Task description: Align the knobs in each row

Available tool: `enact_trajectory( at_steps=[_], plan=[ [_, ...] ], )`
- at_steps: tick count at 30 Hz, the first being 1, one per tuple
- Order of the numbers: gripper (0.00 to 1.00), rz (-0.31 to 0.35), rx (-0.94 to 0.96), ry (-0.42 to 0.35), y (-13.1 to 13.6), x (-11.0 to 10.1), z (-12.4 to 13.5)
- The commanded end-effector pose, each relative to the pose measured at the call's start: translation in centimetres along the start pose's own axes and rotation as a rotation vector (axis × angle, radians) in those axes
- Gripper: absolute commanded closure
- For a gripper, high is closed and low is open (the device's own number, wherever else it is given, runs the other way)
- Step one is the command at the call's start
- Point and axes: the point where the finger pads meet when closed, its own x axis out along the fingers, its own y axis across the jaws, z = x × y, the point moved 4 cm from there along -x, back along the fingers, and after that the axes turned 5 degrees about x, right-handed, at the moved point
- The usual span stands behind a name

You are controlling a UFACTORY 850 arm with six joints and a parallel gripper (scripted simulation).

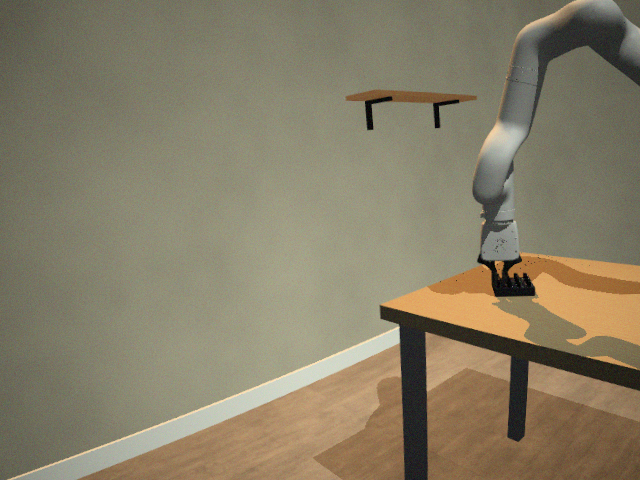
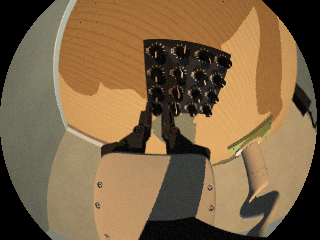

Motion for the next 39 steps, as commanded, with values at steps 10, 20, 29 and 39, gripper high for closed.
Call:
enact_trajectory(
  at_steps=[10, 20, 29, 39],
  plan=[
    [0.81, -0.002, 0.000, 0.001, -0.1, -0.1, 0.0],
    [0.81, -0.002, 0.000, 0.001, -0.1, -0.1, 0.0],
    [0.81, -0.002, 0.000, 0.001, -0.1, -1.3, 0.0],
    [0.81, -0.002, 0.000, 0.001, -0.1, -3.6, 0.0]
  ],
)
